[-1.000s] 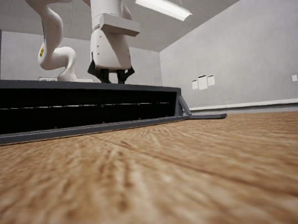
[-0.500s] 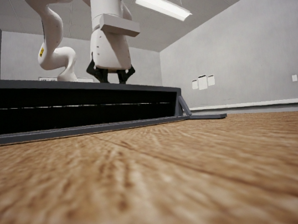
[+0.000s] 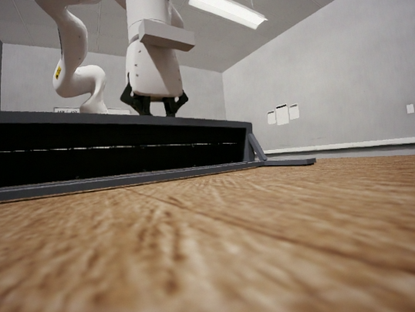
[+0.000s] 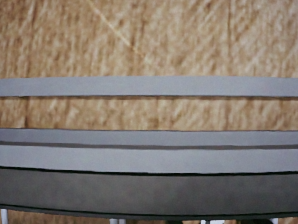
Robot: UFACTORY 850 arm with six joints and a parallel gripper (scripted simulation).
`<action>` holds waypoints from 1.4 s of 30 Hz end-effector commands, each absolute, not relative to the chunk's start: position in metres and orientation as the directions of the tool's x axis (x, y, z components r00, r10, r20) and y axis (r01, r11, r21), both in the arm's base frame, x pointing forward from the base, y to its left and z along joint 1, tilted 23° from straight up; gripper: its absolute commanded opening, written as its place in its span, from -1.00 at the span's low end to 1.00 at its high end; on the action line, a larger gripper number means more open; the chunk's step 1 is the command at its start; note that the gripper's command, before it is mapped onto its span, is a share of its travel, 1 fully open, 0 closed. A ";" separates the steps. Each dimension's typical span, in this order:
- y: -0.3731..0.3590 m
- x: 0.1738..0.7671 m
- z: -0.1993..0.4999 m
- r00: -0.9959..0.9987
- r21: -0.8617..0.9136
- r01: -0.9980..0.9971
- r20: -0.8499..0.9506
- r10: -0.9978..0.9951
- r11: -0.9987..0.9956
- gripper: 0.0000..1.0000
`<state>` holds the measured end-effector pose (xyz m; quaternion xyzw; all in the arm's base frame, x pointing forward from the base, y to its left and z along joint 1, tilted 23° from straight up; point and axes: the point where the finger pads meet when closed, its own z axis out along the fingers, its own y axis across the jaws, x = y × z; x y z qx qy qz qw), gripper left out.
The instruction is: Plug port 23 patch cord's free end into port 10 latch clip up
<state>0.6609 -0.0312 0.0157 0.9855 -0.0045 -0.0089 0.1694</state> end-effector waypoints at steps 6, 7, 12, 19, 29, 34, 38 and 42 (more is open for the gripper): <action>-0.031 0.662 0.017 1.000 0.334 -0.006 -0.014 -0.011 -0.943 -0.22; -0.031 0.662 0.017 1.000 0.334 -0.006 -0.014 -0.011 -0.943 -0.22; -0.031 0.662 0.017 1.000 0.334 -0.006 -0.014 -0.011 -0.943 -0.22; -0.030 0.662 0.019 1.000 0.334 -0.006 -0.014 -0.011 -0.943 -0.22; -0.025 0.662 0.031 1.000 0.334 -0.006 -0.014 -0.011 -0.943 -0.22; -0.019 0.662 0.045 1.000 0.334 -0.006 -0.014 -0.011 -0.943 -0.22; -0.015 0.662 0.054 1.000 0.334 -0.006 -0.014 -0.011 -0.943 -0.22; -0.011 0.662 0.063 1.000 0.334 -0.006 -0.014 -0.011 -0.943 -0.22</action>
